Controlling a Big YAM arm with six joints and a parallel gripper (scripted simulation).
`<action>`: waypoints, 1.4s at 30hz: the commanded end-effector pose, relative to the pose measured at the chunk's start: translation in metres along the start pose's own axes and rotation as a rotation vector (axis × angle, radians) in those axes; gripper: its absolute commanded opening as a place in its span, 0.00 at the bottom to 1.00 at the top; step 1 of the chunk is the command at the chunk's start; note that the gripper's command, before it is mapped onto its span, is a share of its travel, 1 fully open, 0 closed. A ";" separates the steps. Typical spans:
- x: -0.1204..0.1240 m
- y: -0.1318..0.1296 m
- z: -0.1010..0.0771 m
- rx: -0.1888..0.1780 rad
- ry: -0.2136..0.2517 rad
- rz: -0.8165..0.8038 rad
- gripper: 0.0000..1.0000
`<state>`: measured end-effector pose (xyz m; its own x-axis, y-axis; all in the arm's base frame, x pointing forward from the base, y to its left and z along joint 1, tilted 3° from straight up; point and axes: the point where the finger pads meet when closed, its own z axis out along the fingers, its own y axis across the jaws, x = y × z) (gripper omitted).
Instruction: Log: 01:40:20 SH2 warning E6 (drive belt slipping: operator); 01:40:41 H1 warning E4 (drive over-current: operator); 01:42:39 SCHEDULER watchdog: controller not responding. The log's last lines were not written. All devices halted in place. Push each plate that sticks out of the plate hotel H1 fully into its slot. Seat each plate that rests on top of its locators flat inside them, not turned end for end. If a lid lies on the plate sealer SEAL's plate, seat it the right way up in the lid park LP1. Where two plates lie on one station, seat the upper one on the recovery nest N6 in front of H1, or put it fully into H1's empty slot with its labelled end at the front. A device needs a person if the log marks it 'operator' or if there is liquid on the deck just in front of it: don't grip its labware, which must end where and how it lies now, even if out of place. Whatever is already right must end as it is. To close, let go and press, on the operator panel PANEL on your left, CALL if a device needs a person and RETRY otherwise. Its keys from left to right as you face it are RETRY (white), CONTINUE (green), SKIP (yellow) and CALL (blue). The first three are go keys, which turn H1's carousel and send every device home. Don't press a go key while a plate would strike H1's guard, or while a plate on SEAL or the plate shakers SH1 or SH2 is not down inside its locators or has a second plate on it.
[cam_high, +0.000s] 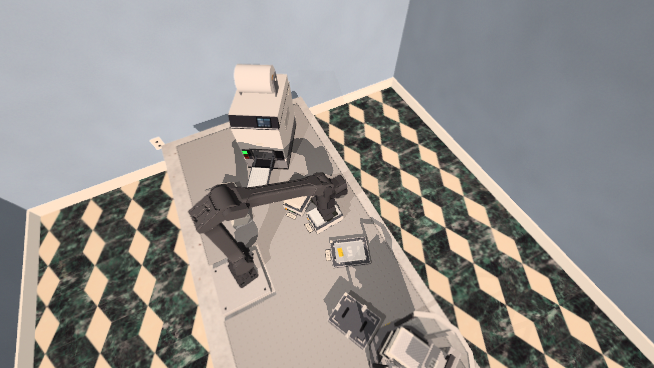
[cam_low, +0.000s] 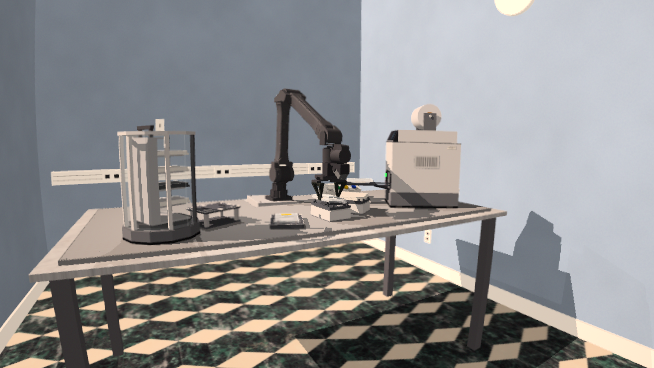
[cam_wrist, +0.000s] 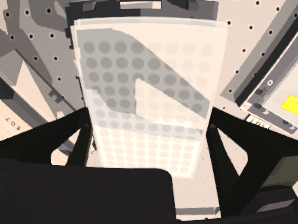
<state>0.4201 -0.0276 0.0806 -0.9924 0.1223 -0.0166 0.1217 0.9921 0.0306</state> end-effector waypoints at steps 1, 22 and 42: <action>-0.028 -0.005 -0.028 -0.003 -0.071 0.004 0.84; -0.030 -0.005 -0.033 -0.003 -0.077 0.004 0.84; -0.030 -0.005 -0.034 -0.003 -0.078 0.004 0.84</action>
<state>0.4225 -0.0285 0.0855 -0.9923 0.1224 -0.0193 0.1217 0.9921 0.0307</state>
